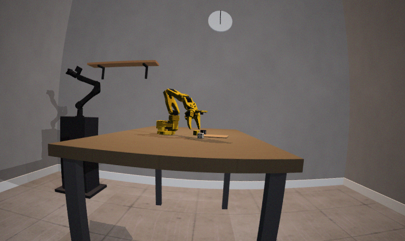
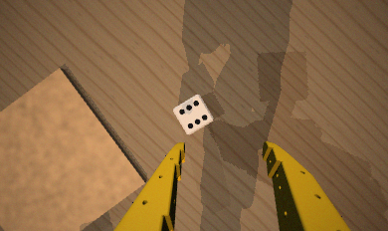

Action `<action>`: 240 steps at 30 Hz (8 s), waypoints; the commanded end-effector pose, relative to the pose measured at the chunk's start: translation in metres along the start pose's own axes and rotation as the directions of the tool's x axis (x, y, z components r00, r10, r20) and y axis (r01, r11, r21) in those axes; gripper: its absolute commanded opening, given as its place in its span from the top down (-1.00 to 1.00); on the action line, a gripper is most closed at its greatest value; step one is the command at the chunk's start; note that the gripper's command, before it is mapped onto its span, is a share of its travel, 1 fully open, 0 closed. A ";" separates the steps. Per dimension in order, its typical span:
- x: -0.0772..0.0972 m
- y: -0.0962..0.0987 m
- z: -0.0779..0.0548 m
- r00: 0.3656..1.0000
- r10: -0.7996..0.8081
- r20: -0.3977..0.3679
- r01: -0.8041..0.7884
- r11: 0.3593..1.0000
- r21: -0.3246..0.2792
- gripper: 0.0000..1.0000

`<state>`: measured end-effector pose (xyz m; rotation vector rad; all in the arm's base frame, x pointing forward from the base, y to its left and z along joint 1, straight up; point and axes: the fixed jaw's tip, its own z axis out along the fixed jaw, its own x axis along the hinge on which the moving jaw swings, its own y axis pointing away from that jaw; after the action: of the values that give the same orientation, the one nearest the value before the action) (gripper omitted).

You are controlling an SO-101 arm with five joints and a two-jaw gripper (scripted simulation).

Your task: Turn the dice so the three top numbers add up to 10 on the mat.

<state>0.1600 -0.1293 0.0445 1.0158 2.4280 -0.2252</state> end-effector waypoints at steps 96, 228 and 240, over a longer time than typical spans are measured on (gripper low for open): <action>0.124 0.087 -0.070 0.716 -0.683 0.145 0.671 0.615 -0.415 0.37; 0.141 0.173 -0.086 0.501 -0.808 0.309 0.805 0.306 -0.508 0.37; 0.141 0.173 -0.086 0.501 -0.808 0.309 0.805 0.306 -0.508 0.37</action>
<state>0.1578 0.1034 0.0443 -0.6006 2.5597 0.2156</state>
